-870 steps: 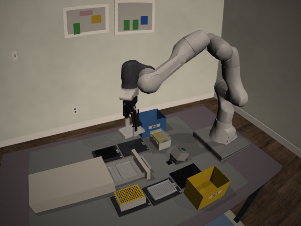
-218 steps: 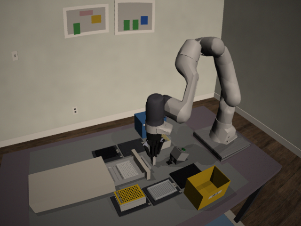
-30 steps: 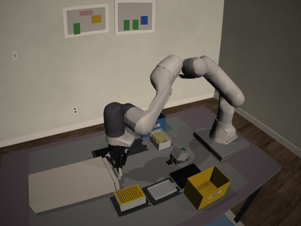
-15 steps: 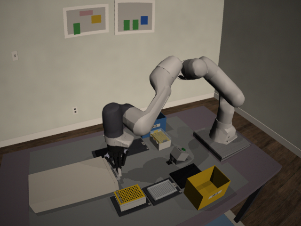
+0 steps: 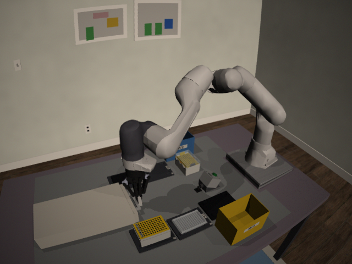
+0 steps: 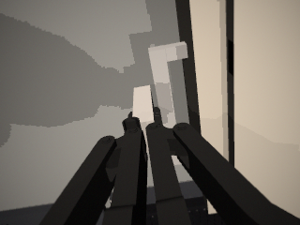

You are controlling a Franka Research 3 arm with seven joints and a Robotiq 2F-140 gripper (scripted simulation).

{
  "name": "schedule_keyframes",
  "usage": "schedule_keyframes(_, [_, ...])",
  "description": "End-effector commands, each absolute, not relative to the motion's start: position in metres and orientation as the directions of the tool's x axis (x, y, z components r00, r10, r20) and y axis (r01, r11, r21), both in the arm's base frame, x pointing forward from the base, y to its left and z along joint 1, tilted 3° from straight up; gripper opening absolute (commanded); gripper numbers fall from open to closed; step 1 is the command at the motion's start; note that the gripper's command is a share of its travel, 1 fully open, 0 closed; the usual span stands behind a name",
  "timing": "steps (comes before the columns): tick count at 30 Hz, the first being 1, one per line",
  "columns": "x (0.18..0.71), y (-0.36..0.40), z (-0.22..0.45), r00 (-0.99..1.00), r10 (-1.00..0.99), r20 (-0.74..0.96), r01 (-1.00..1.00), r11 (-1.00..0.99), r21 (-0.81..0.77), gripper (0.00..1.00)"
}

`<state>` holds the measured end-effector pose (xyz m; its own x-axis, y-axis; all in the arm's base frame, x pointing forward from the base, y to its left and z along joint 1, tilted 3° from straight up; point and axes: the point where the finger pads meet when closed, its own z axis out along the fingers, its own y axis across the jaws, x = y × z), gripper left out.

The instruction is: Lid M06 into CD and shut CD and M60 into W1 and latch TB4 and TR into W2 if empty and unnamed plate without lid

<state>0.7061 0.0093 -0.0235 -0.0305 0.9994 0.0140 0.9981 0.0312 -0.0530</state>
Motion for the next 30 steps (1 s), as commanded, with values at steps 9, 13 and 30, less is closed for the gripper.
schedule_keyframes(9, [0.709,0.008,-0.024,-0.038,0.999,0.013,0.998,0.039,-0.046,0.0])
schedule_keyframes(13, [0.709,0.008,-0.024,-0.038,0.999,0.013,0.998,0.039,-0.046,0.0])
schedule_keyframes(30, [0.697,0.008,-0.024,-0.038,0.999,0.013,0.998,0.039,-0.046,0.0])
